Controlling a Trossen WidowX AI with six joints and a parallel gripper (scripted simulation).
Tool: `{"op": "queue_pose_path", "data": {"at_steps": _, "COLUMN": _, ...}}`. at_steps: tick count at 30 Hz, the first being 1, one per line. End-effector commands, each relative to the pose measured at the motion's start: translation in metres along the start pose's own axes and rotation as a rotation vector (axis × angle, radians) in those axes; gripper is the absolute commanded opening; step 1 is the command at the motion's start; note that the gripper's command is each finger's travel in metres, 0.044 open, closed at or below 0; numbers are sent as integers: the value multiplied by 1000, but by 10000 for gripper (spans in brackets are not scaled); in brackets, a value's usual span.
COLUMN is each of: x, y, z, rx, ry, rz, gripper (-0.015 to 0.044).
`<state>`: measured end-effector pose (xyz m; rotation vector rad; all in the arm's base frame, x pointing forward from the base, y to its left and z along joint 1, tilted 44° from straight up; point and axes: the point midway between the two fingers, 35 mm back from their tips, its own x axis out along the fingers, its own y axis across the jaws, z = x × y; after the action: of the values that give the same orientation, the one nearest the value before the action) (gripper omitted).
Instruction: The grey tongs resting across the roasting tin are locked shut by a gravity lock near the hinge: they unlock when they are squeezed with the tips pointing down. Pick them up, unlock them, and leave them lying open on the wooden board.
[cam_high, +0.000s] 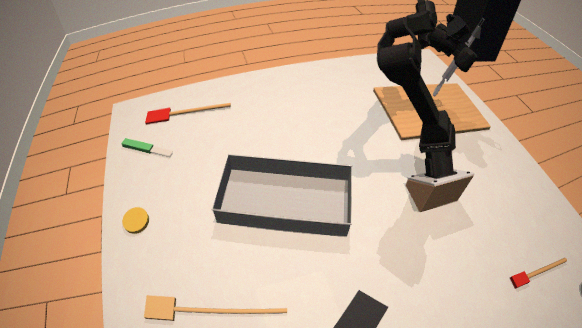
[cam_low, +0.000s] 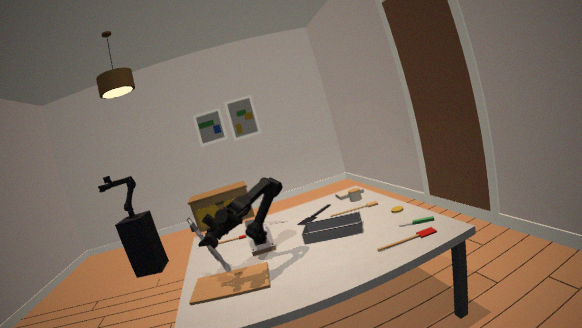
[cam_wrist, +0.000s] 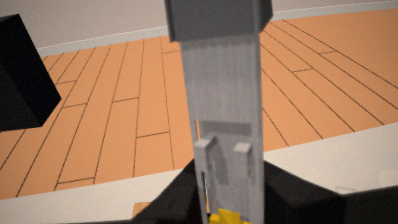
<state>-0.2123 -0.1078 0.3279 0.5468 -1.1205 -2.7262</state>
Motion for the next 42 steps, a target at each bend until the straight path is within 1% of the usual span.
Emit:
{"op": "queue_pose_path", "data": {"at_steps": 1, "x": 0, "y": 0, "z": 2, "rx": 8, "ry": -11, "rz": -2, "gripper": -150}}
{"op": "queue_pose_path", "data": {"at_steps": 23, "x": 1, "y": 0, "z": 1, "rx": 0, "ry": -1, "rz": -7, "gripper": -150}}
{"op": "queue_pose_path", "data": {"at_steps": 27, "x": 6, "y": 0, "z": -4, "rx": -47, "ry": 62, "rz": -33, "gripper": -150}}
{"op": "queue_pose_path", "data": {"at_steps": 42, "x": 28, "y": -7, "z": -28, "rx": -192, "ry": 414, "rz": -142, "gripper": -150}}
